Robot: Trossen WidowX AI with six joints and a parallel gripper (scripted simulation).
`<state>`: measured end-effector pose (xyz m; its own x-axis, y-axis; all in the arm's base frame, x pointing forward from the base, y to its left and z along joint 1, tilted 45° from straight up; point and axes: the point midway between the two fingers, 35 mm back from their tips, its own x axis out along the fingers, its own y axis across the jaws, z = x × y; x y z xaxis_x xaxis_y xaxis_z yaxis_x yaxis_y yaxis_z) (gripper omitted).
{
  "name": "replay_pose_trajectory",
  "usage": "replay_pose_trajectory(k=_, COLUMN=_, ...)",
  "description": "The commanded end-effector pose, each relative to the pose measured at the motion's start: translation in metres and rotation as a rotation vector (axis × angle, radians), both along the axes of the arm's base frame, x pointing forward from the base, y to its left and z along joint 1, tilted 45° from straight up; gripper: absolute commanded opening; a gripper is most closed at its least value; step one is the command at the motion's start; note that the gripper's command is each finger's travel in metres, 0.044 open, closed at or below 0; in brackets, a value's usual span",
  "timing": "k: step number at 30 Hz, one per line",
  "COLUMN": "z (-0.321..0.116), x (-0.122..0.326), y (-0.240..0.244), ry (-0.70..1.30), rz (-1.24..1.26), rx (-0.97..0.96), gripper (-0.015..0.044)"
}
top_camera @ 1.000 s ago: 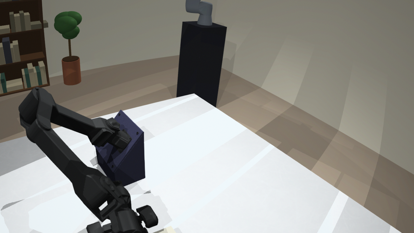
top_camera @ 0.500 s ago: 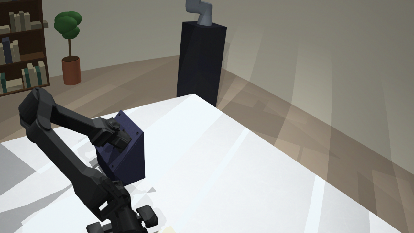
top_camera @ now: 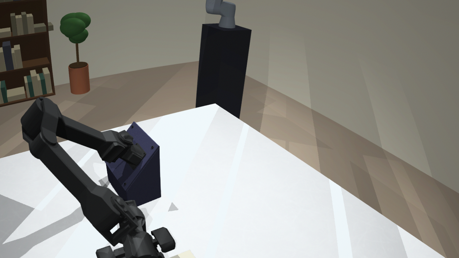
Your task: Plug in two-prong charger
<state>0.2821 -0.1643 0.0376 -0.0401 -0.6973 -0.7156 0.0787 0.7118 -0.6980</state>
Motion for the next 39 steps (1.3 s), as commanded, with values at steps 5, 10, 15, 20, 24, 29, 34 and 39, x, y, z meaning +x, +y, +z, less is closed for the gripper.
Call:
replay_pose_trajectory(k=5, z=0.003, x=0.009, y=-0.001, ry=-0.022, rz=-0.003, rx=-0.002, gripper=0.0)
replay_pose_trajectory(k=10, z=0.003, x=0.011, y=-0.001, ry=-0.023, rz=-0.003, rx=-0.002, gripper=0.0)
replay_pose_trajectory(k=15, z=0.004, x=0.013, y=-0.001, ry=-0.023, rz=-0.003, rx=-0.002, gripper=0.0)
replay_pose_trajectory(k=20, z=0.004, x=0.014, y=-0.001, ry=-0.023, rz=-0.003, rx=-0.002, gripper=0.0)
replay_pose_trajectory(k=24, z=0.005, x=0.016, y=0.0, ry=-0.023, rz=-0.003, rx=-0.002, gripper=0.0)
replay_pose_trajectory(k=29, z=0.006, x=0.018, y=0.0, ry=-0.023, rz=-0.003, rx=-0.002, gripper=0.0)
replay_pose_trajectory(k=34, z=0.006, x=0.02, y=0.0, ry=-0.023, rz=-0.003, rx=-0.002, gripper=0.0)
replay_pose_trajectory(k=39, z=0.007, x=0.021, y=0.001, ry=-0.023, rz=-0.003, rx=-0.002, gripper=0.0)
